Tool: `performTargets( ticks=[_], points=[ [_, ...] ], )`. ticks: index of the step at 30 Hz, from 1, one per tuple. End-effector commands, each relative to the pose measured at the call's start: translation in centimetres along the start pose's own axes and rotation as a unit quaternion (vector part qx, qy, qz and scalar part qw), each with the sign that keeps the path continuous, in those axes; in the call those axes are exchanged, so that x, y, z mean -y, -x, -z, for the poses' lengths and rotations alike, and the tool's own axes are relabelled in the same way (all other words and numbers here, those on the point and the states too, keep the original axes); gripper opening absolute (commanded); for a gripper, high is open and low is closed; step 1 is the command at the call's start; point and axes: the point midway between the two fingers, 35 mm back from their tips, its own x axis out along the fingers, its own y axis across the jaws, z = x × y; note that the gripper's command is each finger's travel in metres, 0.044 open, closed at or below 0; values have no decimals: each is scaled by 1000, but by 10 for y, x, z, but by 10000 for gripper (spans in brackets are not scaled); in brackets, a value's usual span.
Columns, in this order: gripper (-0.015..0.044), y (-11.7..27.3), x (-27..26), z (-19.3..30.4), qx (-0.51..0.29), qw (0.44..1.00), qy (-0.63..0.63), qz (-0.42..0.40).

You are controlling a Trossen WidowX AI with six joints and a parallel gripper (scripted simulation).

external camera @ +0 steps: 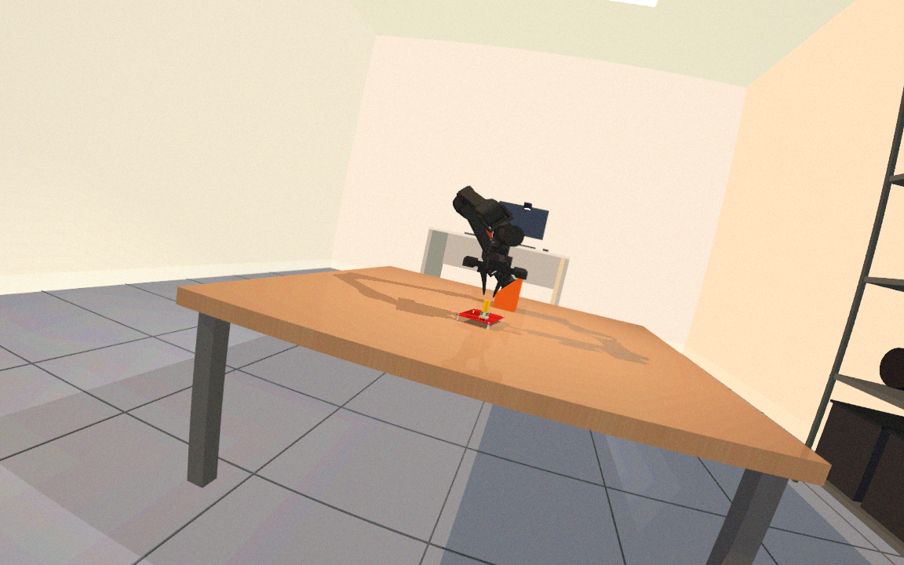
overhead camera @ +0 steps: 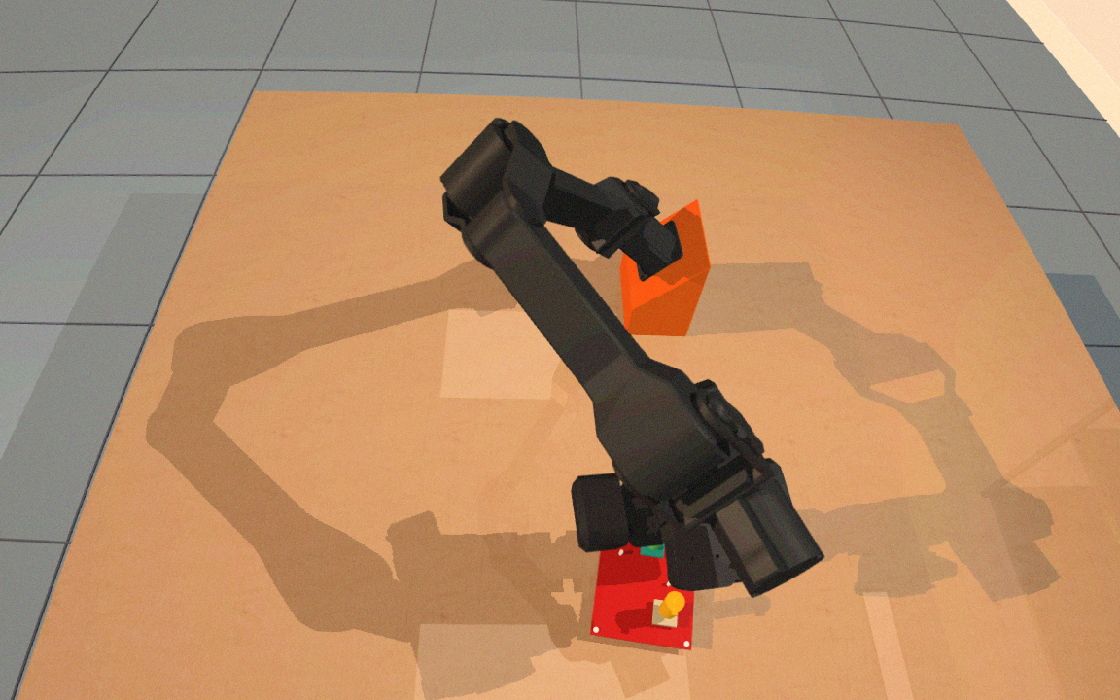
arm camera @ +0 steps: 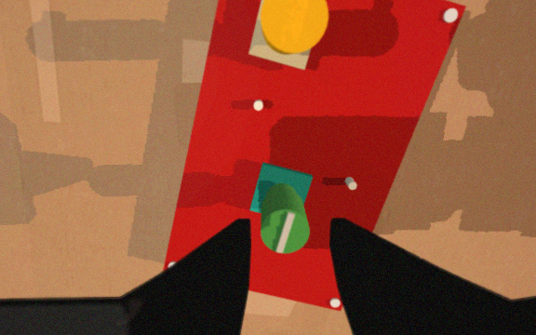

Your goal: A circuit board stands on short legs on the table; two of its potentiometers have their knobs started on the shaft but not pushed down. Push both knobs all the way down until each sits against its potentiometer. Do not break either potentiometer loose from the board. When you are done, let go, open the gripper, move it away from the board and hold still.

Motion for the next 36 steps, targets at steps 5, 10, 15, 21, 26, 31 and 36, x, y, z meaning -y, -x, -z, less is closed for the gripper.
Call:
performTargets(
  ticks=[5,10,15,21,26,31,36],
  points=[
    [0,30,1,-45,4,1000,-8,-4],
    [0,43,2,-62,4,1000,-10,-4],
    [0,30,2,-62,4,1000,-10,-4],
    [0,23,2,-62,4,1000,-10,-4],
    [0,21,2,-62,4,1000,-10,-4],
    [0,13,1,-62,4,1000,-10,-4],
    [0,5,2,-62,4,1000,-10,-4]
  ],
)
